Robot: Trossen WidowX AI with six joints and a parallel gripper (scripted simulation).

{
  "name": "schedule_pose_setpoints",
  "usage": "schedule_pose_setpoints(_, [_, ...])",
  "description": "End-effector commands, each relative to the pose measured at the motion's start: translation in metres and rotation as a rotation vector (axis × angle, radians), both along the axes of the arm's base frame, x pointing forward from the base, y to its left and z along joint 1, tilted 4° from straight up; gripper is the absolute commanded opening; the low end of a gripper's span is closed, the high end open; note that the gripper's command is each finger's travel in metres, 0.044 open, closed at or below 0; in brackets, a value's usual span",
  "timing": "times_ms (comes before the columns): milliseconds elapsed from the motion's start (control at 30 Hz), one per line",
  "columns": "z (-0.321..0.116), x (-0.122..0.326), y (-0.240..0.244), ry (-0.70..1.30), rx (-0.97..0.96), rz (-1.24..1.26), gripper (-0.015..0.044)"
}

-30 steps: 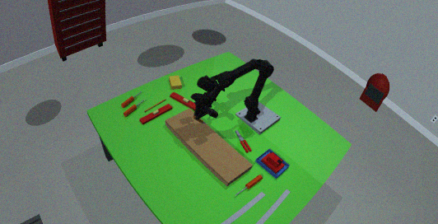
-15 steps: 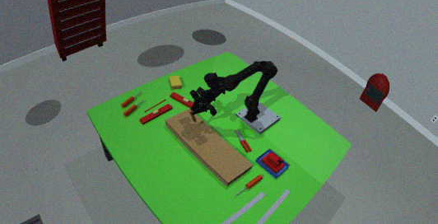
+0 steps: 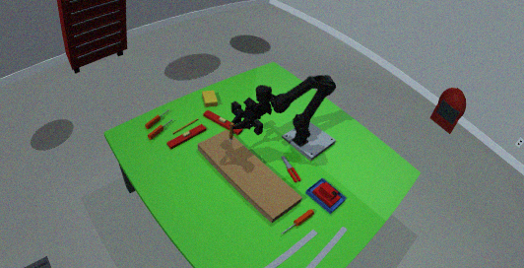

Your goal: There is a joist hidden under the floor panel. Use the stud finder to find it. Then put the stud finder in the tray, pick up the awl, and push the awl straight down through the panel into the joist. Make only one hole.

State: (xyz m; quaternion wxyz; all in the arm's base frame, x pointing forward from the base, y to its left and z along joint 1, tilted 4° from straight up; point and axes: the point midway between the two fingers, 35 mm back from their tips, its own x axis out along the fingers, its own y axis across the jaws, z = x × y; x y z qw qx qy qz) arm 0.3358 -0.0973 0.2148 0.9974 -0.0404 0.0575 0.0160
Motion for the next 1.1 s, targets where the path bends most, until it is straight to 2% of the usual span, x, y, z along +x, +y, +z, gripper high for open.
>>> schedule_pose_setpoints(0, [0.003,-0.003,0.002,-0.029,-0.006,0.012,0.0])
schedule_pose_setpoints(1067, [-0.016,-0.001,0.0,-0.029,-0.006,0.012,0.0])
